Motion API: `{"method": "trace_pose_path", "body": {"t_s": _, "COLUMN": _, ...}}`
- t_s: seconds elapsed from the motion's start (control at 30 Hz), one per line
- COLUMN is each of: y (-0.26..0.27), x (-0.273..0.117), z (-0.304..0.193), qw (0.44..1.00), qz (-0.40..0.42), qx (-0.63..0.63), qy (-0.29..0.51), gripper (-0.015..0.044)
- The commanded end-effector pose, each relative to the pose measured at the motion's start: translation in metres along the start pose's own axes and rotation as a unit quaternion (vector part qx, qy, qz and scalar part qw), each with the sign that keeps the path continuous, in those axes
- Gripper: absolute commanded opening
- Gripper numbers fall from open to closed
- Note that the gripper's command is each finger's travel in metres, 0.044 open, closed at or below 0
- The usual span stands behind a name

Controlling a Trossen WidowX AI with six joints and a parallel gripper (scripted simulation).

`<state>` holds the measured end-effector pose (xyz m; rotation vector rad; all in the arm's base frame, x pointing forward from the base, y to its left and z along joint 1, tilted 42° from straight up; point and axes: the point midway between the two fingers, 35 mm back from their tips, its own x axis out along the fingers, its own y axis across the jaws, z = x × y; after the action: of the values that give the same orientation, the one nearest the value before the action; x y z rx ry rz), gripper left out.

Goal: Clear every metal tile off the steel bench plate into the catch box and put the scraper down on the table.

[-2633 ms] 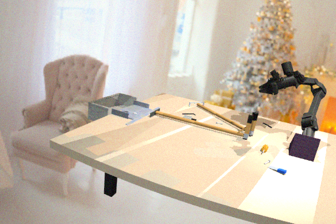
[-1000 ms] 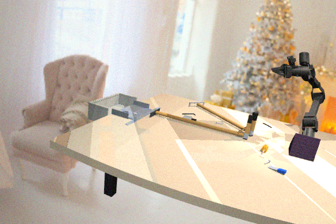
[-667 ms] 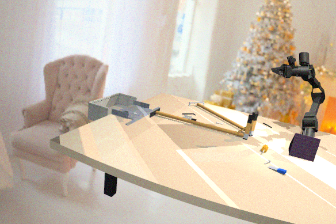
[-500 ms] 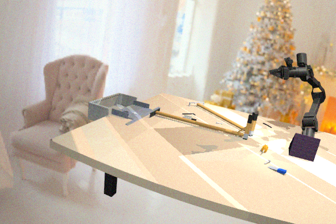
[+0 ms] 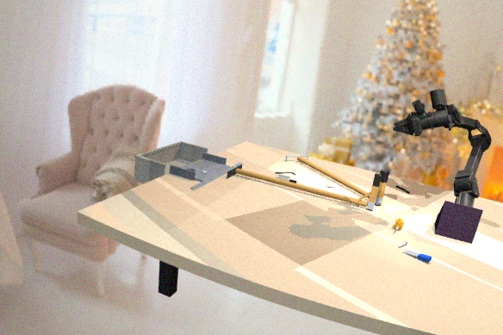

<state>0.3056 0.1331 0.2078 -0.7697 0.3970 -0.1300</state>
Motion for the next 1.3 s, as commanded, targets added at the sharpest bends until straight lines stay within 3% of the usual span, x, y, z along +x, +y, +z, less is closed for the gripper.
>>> {"method": "trace_pose_path", "body": {"t_s": 0.0, "y": 0.004, "x": 0.012, "z": -0.014, "qw": 1.0, "qz": 0.001, "qx": -0.005, "qy": 0.024, "gripper": 0.044}}
{"method": "trace_pose_path", "body": {"t_s": 1.07, "y": -0.004, "x": 0.085, "z": -0.158, "qw": 0.97, "qz": -0.004, "qx": 0.018, "qy": 0.241, "gripper": 0.044}}
{"method": "trace_pose_path", "body": {"t_s": 1.27, "y": -0.004, "x": 0.083, "z": -0.157, "qw": 0.969, "qz": -0.003, "qx": 0.02, "qy": 0.247, "gripper": 0.044}}
